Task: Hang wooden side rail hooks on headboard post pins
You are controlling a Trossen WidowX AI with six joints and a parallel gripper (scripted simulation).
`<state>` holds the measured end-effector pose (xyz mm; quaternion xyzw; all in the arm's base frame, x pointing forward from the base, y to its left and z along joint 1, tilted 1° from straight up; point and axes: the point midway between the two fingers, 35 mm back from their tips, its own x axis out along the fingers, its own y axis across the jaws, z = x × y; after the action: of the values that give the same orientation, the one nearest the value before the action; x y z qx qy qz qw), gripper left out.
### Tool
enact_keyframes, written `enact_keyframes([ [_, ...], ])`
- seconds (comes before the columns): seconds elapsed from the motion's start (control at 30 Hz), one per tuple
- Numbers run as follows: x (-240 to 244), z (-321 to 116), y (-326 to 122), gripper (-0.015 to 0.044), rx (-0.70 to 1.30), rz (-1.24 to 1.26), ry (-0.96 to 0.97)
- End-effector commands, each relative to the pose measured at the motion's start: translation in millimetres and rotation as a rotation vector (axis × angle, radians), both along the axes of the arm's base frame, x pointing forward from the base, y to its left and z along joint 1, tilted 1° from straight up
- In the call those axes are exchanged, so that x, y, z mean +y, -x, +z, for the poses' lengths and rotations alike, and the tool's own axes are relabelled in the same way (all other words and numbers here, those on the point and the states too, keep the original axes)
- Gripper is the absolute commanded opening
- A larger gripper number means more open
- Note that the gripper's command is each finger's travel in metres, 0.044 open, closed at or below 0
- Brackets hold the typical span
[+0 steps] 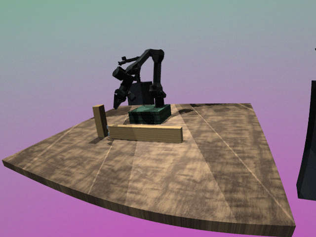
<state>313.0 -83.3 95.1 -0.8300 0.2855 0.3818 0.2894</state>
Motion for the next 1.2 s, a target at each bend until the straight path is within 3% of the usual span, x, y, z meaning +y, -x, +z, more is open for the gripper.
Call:
enact_keyframes([
  [0.0, 4, -6, -3, 0.044, -0.098, -0.334, -0.162],
  [0.63, 17, -11, -11, 0.044, -0.581, -1.309, -0.704],
  [1.17, 28, -11, -14, 0.044, -0.952, -1.779, -1.095],
])
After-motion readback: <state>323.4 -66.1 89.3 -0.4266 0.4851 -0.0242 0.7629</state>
